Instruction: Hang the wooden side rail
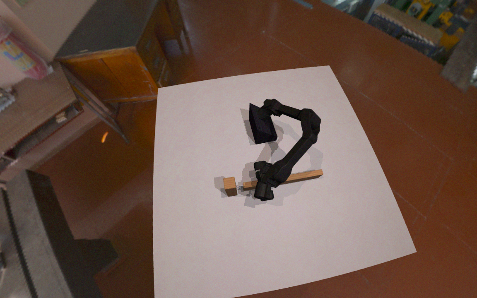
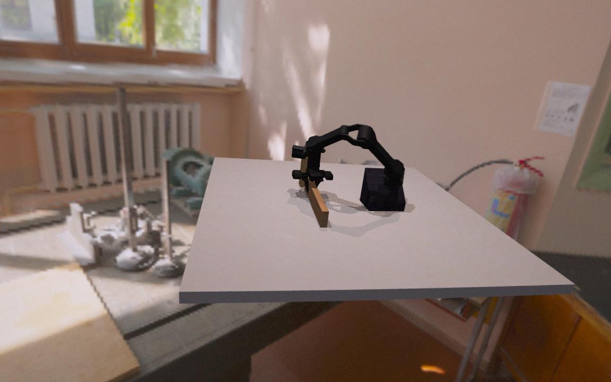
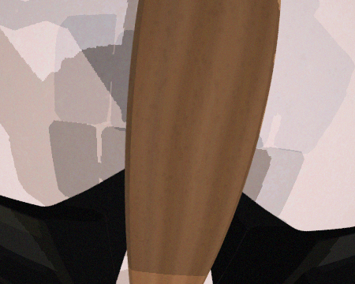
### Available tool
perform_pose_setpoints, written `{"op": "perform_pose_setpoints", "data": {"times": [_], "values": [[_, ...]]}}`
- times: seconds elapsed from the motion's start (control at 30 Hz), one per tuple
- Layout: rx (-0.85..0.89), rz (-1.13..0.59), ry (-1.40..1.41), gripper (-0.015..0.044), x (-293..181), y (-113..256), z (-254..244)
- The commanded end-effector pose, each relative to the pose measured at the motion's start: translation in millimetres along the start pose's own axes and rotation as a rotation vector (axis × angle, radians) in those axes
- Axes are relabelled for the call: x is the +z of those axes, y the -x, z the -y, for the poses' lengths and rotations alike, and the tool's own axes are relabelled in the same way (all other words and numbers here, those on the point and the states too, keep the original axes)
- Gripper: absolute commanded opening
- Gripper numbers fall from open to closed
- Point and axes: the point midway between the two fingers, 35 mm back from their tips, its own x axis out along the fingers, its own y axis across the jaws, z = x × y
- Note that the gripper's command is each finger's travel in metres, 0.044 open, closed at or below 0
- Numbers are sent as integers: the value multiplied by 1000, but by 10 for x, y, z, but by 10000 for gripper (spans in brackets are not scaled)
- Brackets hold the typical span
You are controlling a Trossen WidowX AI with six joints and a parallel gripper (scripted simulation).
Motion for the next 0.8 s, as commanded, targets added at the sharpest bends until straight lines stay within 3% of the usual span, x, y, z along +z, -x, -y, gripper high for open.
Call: {"op": "perform_pose_setpoints", "data": {"times": [0.0,0.77], "values": [[-12,-3,1,0,-14,55,17],[-12,-3,1,0,-14,94,17]]}}
